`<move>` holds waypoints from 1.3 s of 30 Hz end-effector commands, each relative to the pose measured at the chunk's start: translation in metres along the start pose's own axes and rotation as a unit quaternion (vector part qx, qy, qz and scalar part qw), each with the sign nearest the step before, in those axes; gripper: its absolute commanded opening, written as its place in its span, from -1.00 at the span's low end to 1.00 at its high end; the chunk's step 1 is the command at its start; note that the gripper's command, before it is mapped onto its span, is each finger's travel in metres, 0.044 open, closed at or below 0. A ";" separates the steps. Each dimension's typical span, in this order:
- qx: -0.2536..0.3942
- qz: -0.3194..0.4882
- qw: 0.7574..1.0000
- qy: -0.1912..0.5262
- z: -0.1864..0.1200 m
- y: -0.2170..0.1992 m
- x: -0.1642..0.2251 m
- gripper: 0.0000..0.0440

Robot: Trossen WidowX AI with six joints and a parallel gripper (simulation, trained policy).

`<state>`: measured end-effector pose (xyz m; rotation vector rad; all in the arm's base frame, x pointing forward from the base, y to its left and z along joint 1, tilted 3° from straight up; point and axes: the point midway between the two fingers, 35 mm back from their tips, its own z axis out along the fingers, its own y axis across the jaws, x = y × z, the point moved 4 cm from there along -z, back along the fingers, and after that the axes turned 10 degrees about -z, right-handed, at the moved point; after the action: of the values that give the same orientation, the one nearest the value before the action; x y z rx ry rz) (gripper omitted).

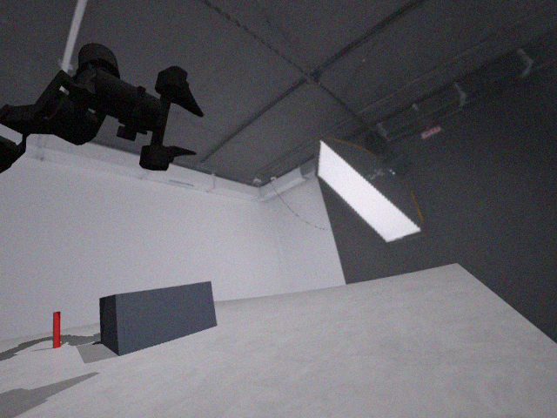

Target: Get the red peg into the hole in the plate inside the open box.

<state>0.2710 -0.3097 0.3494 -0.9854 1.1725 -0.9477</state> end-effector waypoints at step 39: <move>-0.143 0.534 0.802 0.227 0.122 0.131 -0.114 1.00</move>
<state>0.3859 -0.1660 0.2714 -0.2086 1.9430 -0.1028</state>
